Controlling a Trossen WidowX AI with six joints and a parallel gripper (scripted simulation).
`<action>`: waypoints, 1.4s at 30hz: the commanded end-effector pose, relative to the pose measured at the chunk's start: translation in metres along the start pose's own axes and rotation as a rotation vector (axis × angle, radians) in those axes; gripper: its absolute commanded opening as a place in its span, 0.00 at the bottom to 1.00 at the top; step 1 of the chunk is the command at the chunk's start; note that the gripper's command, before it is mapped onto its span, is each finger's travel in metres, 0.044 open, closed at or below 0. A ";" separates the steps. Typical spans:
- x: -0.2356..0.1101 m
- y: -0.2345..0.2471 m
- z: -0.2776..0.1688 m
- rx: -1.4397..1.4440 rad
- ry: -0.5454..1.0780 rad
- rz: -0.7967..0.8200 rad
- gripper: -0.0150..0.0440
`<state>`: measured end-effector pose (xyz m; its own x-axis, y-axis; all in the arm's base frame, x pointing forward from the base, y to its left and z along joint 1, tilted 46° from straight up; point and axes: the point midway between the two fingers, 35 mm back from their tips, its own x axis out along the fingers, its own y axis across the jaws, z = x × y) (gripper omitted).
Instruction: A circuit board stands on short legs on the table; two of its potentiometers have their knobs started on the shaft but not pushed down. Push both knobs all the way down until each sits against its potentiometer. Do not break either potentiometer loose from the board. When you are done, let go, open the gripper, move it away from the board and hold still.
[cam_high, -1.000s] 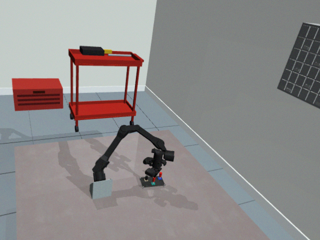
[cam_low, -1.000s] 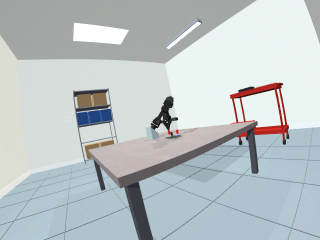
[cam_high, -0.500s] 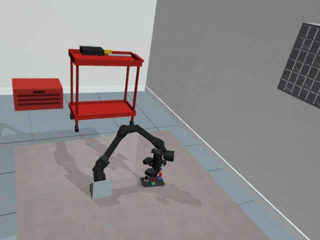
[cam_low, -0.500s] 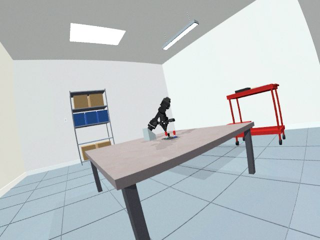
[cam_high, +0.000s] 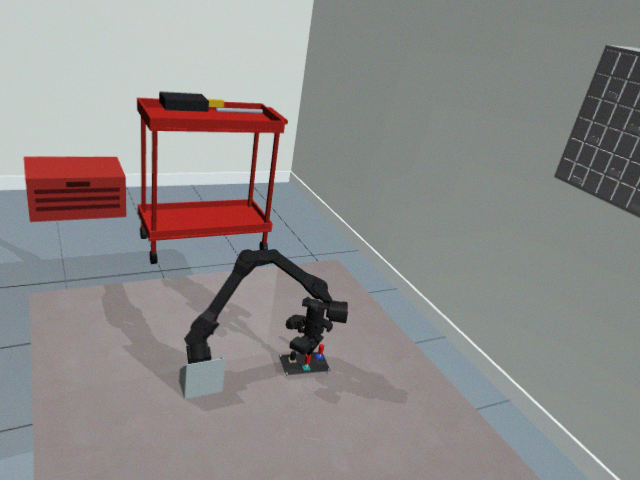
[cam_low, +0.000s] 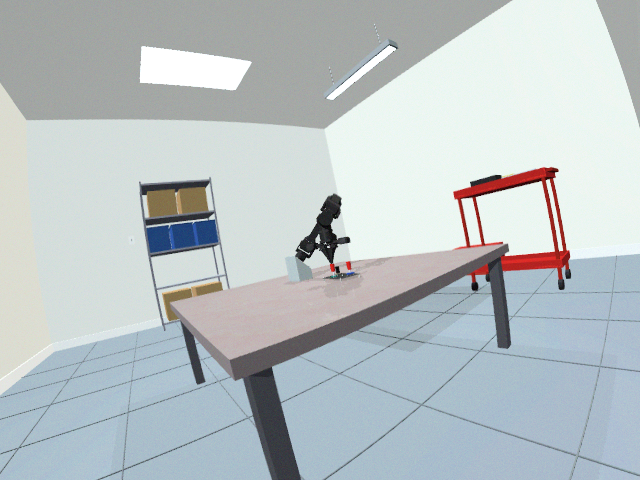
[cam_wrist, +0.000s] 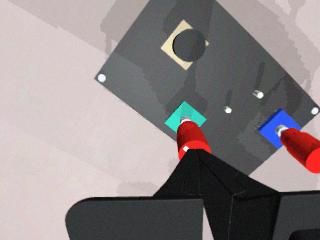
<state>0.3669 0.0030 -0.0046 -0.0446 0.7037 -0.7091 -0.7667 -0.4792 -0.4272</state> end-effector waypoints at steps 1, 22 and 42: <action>0.011 -0.002 0.001 -0.008 -0.010 0.006 0.25; 0.018 -0.002 0.001 -0.008 -0.010 0.005 0.25; 0.022 -0.002 0.001 -0.008 -0.010 0.005 0.25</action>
<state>0.3661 0.0080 -0.0100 -0.0360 0.7016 -0.7117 -0.7708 -0.4728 -0.4271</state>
